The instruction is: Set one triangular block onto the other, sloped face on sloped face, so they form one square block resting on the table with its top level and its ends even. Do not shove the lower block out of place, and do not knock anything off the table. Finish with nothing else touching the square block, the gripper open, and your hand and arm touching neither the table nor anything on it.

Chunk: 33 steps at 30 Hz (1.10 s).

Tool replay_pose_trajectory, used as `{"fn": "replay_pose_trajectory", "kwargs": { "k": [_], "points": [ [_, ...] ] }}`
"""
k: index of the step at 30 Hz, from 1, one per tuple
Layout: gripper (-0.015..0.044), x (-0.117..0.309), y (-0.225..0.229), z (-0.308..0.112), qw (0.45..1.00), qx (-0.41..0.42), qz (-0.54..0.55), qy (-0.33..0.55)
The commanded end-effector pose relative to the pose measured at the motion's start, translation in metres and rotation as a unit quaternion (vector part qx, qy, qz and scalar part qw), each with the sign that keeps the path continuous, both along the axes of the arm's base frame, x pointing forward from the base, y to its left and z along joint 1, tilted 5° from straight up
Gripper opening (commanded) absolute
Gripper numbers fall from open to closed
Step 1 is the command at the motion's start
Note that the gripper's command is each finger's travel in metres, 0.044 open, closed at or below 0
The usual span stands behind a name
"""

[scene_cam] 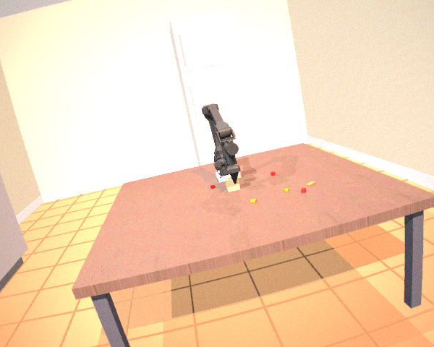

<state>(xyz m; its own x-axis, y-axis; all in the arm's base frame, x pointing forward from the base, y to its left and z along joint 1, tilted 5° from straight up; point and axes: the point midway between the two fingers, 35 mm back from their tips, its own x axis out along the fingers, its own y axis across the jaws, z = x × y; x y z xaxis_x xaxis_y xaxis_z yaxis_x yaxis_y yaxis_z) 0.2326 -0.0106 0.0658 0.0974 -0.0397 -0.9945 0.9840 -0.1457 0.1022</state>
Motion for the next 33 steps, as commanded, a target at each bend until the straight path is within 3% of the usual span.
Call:
{"fn": "replay_pose_trajectory", "kwargs": {
  "k": [1,14,21,29,33],
  "points": [
    [0.0105,0.0,0.0,0.0,1.0,0.0,0.0,0.0],
    [0.044,0.0,0.0,0.0,1.0,0.0,0.0,0.0],
    [0.044,0.0,0.0,0.002,1.0,0.0,0.0,0.0],
    [0.044,-0.008,0.004,0.1,1.0,0.0,0.0,0.0],
    [0.044,-0.011,0.004,0.11,1.0,0.0,0.0,0.0]
  ]
}}
